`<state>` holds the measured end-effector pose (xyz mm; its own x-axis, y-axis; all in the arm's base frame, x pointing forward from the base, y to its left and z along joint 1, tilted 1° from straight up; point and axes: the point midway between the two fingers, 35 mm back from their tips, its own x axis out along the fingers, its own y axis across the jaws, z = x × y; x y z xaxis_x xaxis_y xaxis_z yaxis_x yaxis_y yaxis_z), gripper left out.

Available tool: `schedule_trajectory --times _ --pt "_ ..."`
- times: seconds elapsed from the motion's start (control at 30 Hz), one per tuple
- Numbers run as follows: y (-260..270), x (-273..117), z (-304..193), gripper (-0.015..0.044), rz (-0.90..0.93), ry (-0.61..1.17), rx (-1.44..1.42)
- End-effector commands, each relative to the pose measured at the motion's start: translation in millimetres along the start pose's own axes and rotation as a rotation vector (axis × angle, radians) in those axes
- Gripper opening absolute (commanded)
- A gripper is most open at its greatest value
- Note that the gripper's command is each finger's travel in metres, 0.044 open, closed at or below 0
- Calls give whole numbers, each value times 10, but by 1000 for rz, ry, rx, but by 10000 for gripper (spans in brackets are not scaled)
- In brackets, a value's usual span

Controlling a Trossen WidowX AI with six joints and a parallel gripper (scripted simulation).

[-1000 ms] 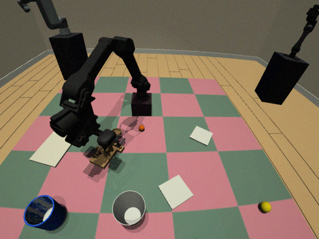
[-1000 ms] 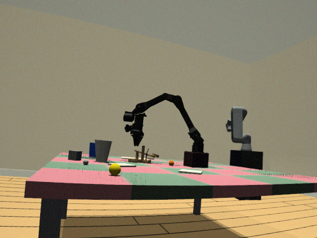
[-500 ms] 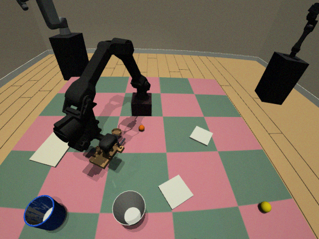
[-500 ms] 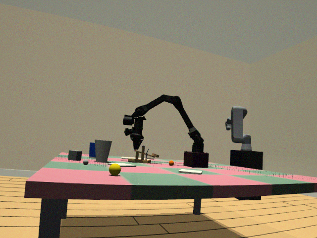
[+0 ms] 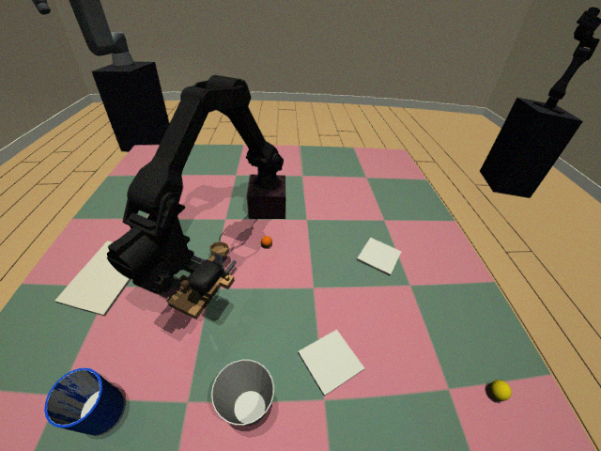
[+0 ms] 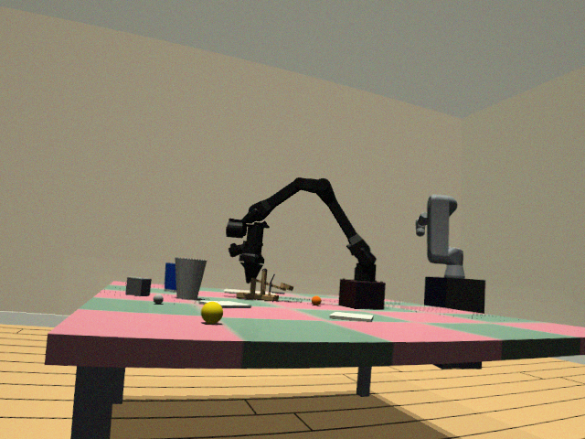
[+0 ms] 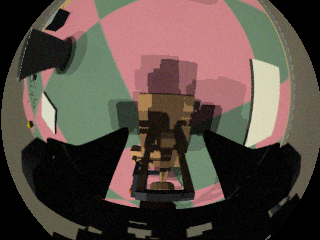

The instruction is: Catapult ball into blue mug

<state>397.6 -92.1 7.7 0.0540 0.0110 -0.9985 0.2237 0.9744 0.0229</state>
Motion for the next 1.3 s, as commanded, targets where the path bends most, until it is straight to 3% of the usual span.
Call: schedule_trajectory --times 0.0,0.57,0.93,1.13,1.27 --pt "3 130 -31 440 2 17 1" --pt "3 234 -40 440 2 17 1" --pt "0 196 -28 151 0 9 -1" --pt "0 196 -28 111 0 9 -1" --pt "0 -191 -14 6 0 9 -1"
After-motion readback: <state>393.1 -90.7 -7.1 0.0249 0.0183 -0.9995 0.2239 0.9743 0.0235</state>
